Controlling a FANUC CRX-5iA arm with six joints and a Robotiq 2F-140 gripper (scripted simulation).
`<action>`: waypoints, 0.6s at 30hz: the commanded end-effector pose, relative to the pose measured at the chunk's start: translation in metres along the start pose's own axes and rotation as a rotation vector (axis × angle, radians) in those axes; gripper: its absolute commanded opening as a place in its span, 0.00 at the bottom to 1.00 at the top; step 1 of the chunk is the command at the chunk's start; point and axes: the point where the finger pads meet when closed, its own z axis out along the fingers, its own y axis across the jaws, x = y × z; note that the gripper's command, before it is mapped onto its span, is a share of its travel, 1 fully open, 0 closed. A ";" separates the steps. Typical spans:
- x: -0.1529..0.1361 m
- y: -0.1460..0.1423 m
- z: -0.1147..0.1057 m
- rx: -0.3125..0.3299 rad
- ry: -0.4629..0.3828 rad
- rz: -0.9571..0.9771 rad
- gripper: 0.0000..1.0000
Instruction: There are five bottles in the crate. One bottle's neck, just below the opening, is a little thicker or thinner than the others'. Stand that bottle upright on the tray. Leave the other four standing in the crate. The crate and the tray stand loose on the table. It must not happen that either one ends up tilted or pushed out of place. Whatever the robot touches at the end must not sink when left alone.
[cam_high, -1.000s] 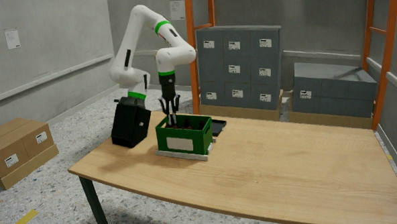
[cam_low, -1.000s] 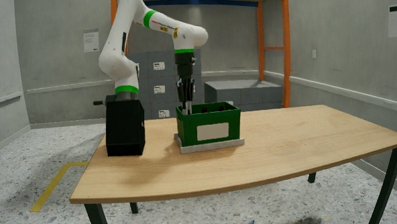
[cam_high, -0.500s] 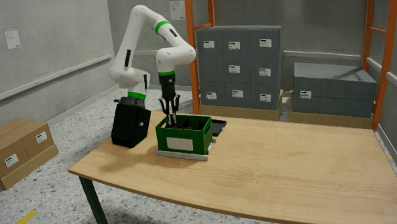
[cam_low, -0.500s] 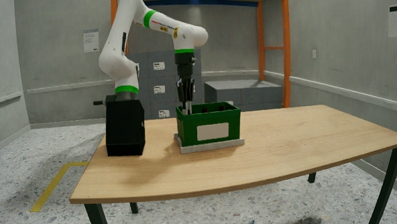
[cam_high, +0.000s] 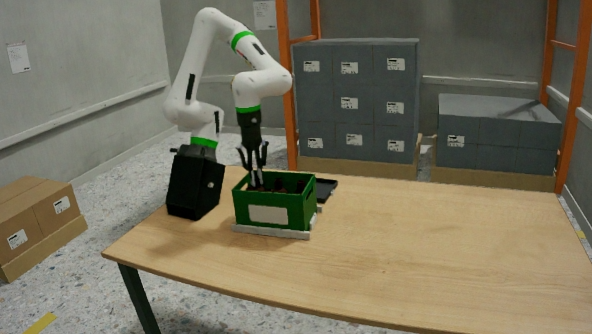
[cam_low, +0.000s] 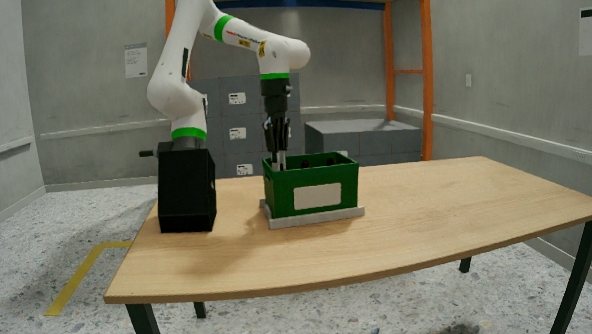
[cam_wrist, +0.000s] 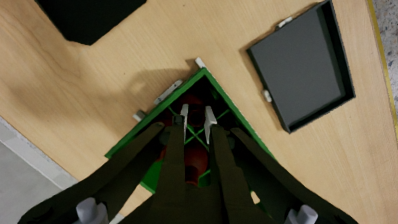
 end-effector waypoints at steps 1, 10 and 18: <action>0.000 0.000 0.000 0.000 -0.001 0.000 0.10; 0.000 0.000 -0.003 0.000 -0.001 0.000 0.10; 0.000 0.001 -0.007 0.000 -0.001 0.000 0.10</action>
